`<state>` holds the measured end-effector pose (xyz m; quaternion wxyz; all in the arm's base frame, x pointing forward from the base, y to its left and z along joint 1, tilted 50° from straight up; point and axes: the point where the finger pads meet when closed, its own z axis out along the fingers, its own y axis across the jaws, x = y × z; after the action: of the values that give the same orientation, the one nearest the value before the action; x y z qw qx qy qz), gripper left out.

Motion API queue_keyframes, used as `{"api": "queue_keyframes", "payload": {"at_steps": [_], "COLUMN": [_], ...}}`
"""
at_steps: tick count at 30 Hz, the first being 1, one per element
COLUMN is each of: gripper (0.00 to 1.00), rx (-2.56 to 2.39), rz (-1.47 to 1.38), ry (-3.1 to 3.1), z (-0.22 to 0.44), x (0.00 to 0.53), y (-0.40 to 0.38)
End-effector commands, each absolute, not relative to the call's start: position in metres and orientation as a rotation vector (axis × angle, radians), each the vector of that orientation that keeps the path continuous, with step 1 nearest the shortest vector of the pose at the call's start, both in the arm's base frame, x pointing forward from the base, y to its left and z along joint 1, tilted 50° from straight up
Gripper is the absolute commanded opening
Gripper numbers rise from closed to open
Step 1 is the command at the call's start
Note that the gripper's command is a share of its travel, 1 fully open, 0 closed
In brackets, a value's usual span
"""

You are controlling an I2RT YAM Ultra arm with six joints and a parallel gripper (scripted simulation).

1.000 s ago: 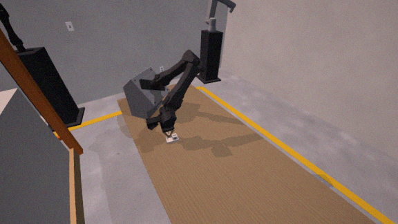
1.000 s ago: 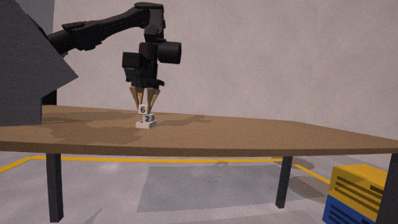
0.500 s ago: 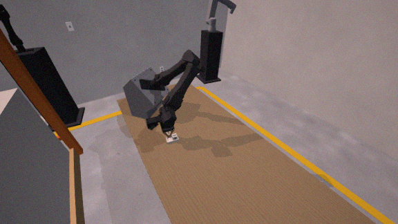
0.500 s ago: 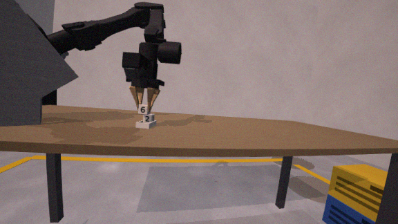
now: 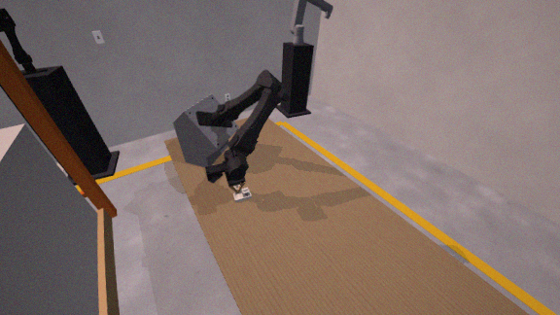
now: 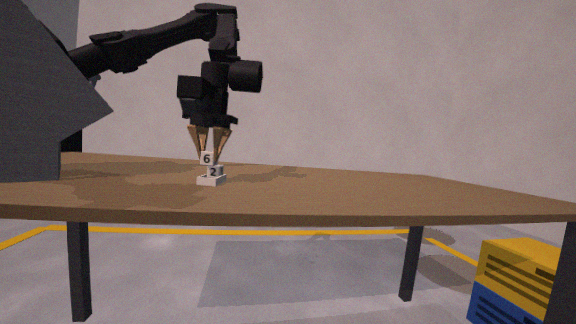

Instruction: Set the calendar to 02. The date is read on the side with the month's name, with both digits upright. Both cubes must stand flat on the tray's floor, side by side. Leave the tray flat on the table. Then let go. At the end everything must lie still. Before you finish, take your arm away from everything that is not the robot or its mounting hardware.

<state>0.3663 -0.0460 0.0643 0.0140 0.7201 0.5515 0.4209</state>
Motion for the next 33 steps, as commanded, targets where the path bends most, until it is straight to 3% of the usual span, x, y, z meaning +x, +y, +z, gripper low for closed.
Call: {"api": "queue_keyframes", "payload": {"at_steps": [1,33], "gripper": [0.26,0.26], "rx": [2.234,2.234], "rz": [1.31,1.31], "ry": [1.696,1.696], "z": [0.0686,0.0668], "x": [0.3687,0.3704], "y": [-0.053,-0.0518]}}
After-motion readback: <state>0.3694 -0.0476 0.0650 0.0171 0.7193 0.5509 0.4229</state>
